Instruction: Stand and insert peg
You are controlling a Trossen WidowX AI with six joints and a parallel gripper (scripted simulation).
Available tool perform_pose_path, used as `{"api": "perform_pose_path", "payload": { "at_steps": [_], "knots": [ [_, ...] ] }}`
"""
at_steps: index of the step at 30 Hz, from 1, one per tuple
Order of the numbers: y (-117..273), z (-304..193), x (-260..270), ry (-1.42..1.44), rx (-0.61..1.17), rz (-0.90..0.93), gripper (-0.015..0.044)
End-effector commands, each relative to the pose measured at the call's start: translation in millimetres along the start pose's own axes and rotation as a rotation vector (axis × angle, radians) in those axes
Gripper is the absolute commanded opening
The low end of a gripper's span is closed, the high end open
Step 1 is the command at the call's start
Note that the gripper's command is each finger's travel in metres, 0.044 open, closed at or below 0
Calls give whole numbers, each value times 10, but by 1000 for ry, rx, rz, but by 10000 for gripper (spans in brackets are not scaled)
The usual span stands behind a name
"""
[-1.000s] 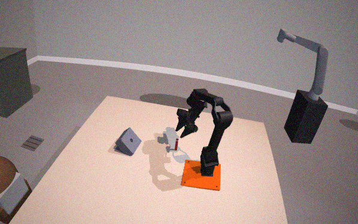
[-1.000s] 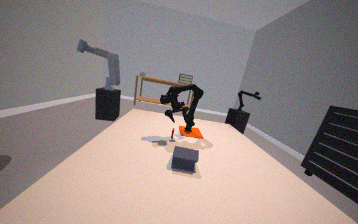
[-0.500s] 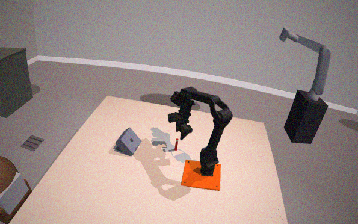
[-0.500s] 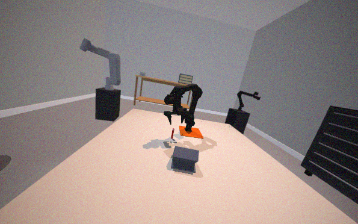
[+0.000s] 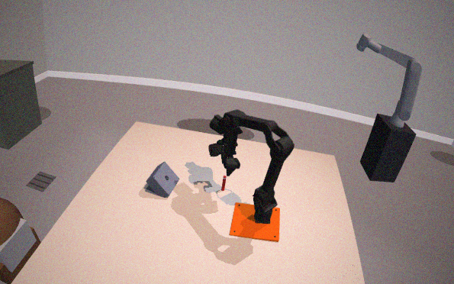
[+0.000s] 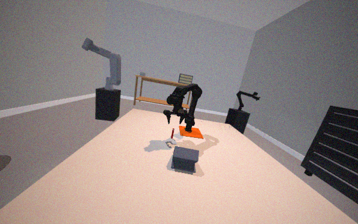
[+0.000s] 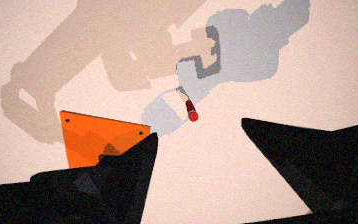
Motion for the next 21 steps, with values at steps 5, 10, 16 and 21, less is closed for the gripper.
{"api": "perform_pose_path", "payload": {
  "at_steps": [5,10,16,21],
  "knots": [
    [-173,-5,1,-10,7,0,440],
    [-213,-2,-2,-10,7,0,440],
    [-311,3,-9,-10,7,0,440],
    [-393,6,-12,-10,7,0,440]
  ]
}}
Point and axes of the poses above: the point midway between the two fingers, 35 mm back from their tips, its own y axis back along the fingers, its own x axis across the jaws, z = x × y, the point moved 8 cm from there along y, back along the fingers, and after that the axes turned 13 degrees about -y, right-handed, at the moved point
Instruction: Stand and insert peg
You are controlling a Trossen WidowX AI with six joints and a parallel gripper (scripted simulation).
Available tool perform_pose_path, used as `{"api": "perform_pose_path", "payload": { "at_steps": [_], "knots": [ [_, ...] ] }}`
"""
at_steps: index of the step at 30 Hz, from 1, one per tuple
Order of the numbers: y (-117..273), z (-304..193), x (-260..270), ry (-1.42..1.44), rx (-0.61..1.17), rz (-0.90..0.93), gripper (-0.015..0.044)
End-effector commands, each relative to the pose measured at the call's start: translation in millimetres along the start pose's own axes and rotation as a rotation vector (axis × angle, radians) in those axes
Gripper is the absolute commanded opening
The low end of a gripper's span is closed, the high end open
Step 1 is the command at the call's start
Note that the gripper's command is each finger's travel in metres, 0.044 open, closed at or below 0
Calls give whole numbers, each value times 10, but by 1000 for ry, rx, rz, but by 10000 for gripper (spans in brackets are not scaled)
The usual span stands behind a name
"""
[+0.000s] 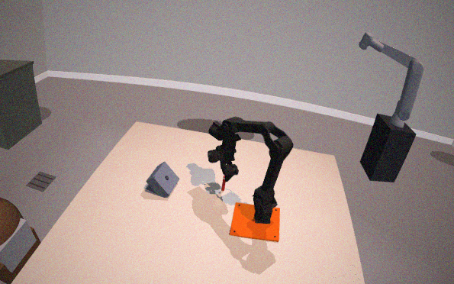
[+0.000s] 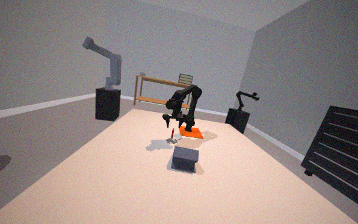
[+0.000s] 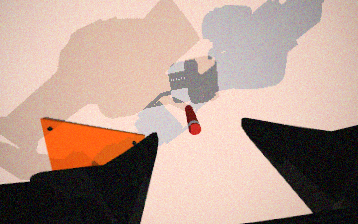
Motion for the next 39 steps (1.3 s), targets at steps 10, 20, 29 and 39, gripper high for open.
{"api": "perform_pose_path", "payload": {
  "at_steps": [10,20,29,39],
  "knots": [
    [-234,-10,6,-6,11,6,440],
    [-395,-19,14,-6,11,6,440],
    [-482,-27,22,-6,11,6,440],
    [-451,-15,13,0,3,3,204]
  ]
}}
Point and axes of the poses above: the point midway between the two fingers, 35 mm back from their tips, its own y axis back along the fingers, its own x axis across the jaws, z = x × y, the point moved 8 cm from there along y, back along the fingers, and after that the axes turned 13 degrees about -y, right-handed, at the moved point
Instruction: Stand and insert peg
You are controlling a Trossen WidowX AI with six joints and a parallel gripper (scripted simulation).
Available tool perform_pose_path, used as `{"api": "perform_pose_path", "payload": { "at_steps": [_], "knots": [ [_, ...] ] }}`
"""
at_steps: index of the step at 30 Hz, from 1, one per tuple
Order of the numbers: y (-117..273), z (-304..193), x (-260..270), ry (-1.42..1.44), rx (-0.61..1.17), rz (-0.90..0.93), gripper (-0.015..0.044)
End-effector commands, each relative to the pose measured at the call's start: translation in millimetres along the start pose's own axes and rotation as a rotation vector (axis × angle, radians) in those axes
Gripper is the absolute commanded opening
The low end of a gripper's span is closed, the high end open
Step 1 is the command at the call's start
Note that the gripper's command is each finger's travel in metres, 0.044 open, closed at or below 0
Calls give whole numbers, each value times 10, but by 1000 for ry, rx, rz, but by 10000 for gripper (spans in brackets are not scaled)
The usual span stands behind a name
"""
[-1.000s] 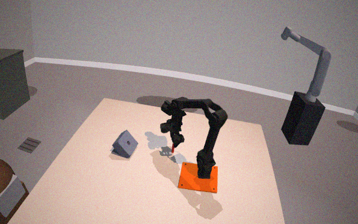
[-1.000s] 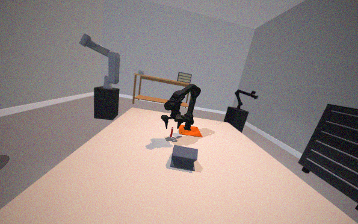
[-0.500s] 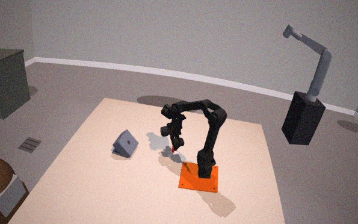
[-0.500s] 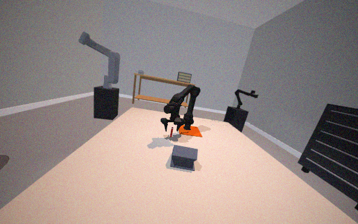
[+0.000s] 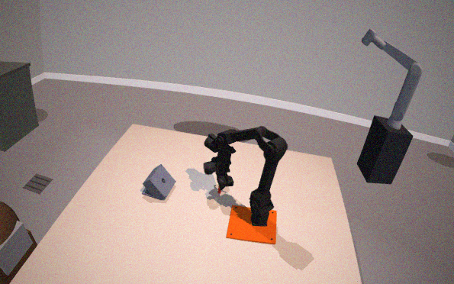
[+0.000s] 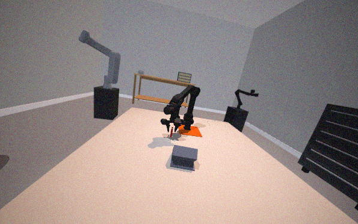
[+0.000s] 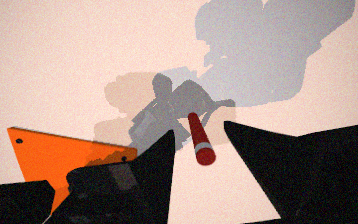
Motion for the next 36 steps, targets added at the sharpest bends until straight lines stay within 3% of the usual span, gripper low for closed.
{"api": "perform_pose_path", "payload": {
  "at_steps": [1,5,14,36],
  "knots": [
    [4,1,-1,0,-1,-1,177],
    [4,1,-1,0,-1,-1,72],
    [9,2,-1,0,-1,-1,0],
    [714,21,-4,-6,6,2,0]
  ]
}}
Point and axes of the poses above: the point midway between the two fingers, 35 mm back from their tips, its own y axis back along the fingers, its own x axis across the jaws, z = x × y, the point moved 8 cm from there along y, back along the fingers, and after that the axes turned 13 degrees about -y, right-handed, at the moved point
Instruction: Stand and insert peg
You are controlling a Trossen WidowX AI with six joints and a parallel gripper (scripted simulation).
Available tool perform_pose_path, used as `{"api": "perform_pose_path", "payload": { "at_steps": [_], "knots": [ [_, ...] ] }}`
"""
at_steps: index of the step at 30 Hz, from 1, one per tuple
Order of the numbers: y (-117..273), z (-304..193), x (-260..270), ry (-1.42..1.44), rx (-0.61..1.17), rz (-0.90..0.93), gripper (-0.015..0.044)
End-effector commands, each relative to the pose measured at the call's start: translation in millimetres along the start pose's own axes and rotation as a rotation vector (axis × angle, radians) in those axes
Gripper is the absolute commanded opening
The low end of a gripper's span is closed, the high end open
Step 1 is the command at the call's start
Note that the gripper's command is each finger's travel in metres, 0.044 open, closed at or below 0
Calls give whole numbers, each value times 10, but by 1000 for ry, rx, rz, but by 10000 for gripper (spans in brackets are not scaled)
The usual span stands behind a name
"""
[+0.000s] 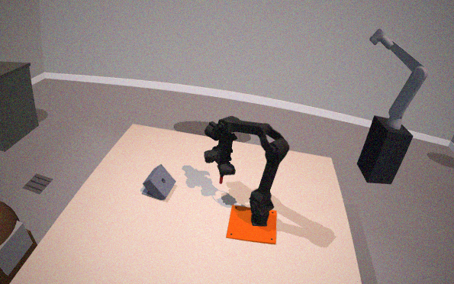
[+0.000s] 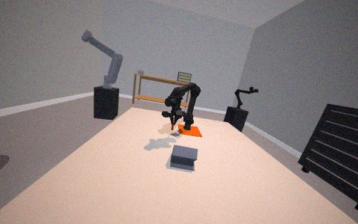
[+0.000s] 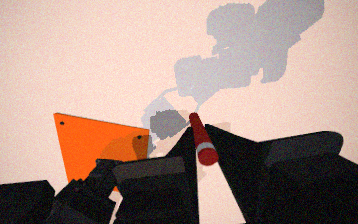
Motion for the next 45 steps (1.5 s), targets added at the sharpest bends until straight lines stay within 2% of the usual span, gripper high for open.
{"api": "perform_pose_path", "payload": {
  "at_steps": [1,45],
  "knots": [
    [157,-4,9,-7,-8,-14,0],
    [118,416,250,335,-276,-215,0]
  ]
}}
Point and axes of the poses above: the point midway between the two fingers, 35 mm back from their tips, its own y axis back along the fingers, its own x axis across the jaws, z = x × y, the point moved 8 cm from there along y, back along the fingers, and after that the axes turned 13 degrees about -y, right-handed, at the moved point
